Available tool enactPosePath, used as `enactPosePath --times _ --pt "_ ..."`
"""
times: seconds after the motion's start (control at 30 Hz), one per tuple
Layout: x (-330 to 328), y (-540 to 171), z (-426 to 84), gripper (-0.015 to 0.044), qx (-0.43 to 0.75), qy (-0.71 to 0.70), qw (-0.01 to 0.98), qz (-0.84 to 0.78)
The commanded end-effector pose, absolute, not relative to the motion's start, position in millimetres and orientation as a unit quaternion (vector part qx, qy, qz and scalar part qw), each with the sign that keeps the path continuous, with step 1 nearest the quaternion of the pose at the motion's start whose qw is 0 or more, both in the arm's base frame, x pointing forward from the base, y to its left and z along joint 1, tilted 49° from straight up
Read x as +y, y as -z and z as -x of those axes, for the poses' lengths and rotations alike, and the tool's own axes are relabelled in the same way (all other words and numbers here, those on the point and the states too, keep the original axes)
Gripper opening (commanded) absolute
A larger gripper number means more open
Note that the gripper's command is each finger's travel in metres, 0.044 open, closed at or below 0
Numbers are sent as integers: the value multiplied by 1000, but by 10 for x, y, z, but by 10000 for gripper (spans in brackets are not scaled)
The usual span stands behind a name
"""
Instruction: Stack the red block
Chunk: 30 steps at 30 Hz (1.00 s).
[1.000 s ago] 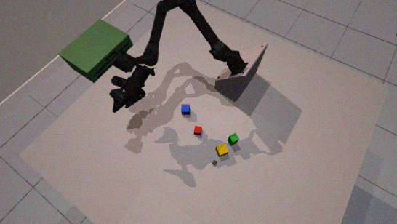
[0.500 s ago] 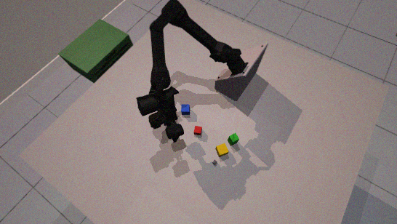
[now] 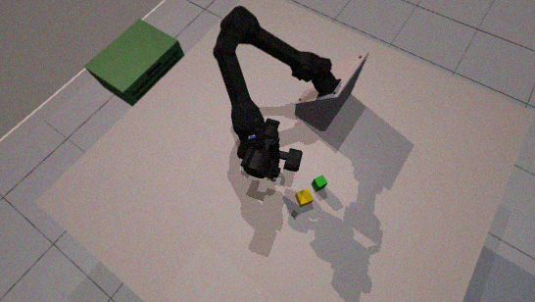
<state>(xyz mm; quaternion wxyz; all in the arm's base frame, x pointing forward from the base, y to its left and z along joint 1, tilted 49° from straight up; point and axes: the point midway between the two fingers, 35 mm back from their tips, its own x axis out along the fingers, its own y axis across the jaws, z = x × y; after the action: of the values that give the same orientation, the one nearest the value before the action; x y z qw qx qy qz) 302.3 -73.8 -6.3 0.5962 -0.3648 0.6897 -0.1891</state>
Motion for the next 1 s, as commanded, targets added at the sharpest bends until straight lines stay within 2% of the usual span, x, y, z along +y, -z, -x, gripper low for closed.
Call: enactPosePath --times 0.0,0.97 --pt "-740 63 -2973 440 698 179 573 390" --pt "-1150 449 -2955 440 698 179 573 391"
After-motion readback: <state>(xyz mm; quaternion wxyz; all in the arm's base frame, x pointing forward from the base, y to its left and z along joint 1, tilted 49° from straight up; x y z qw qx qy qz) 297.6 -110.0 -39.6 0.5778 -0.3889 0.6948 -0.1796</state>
